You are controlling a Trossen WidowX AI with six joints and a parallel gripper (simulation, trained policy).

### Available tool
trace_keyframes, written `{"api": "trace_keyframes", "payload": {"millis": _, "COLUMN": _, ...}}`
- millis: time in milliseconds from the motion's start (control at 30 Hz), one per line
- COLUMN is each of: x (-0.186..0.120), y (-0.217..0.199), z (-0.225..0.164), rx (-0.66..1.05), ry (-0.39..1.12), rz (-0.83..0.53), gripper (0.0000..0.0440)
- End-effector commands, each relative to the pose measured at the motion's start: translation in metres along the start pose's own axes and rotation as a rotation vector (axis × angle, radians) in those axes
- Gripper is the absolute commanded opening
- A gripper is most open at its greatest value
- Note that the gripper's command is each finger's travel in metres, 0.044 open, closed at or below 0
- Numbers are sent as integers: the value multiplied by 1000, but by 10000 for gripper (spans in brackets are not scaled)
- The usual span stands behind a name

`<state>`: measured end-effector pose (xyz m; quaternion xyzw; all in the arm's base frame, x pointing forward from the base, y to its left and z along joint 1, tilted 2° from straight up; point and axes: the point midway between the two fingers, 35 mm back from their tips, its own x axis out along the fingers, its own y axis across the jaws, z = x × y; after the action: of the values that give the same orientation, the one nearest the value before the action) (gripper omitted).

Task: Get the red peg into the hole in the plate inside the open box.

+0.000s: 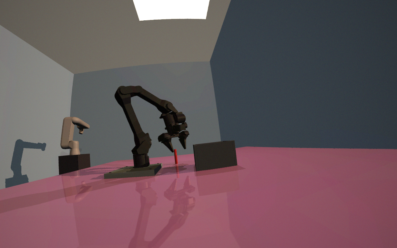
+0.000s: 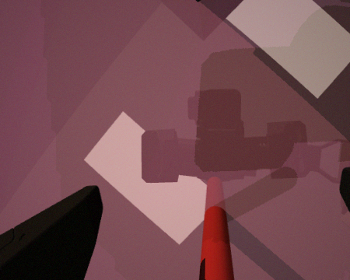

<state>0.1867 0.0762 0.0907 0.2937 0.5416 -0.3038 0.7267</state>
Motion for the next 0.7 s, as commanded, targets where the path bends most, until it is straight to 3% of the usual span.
{"api": "trace_keyframes", "payload": {"millis": 0, "x": 20, "y": 2, "z": -12, "rx": 34, "ry": 30, "rz": 8, "gripper": 440}}
{"api": "trace_keyframes", "payload": {"millis": 233, "x": 43, "y": 6, "z": -25, "rx": 86, "ry": 61, "rz": 38, "gripper": 423}}
{"api": "trace_keyframes", "payload": {"millis": 667, "x": 50, "y": 3, "z": -34, "rx": 132, "ry": 163, "rz": 14, "gripper": 93}}
